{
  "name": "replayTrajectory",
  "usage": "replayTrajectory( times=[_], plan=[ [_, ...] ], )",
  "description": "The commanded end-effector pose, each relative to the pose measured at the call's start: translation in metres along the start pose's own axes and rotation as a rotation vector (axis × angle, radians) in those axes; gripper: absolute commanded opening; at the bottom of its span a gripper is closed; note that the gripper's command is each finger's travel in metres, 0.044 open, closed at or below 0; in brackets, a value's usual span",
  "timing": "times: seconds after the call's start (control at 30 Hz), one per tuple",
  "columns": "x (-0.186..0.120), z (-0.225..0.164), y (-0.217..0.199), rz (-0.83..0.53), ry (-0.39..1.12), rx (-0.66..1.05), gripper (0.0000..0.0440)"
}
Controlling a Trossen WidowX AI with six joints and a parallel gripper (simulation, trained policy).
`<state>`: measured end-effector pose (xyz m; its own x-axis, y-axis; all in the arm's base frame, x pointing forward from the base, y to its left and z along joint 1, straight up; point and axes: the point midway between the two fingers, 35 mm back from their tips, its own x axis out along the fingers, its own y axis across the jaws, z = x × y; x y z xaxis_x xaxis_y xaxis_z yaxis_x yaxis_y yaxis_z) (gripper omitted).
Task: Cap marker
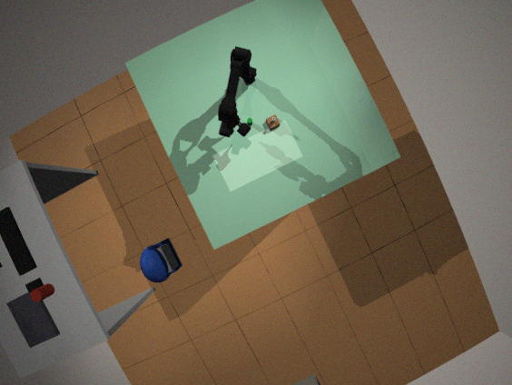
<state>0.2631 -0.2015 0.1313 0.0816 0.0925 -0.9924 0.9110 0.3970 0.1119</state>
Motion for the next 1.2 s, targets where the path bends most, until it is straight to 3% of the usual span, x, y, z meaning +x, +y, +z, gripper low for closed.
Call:
replayTrajectory(
  times=[0.0,1.17],
  plan=[
    [0.005,-0.003,0.002,-0.029,0.012,-0.008,0.0307],
    [0.036,-0.061,0.031,-0.167,0.095,-0.201,0.0289]
  ],
)
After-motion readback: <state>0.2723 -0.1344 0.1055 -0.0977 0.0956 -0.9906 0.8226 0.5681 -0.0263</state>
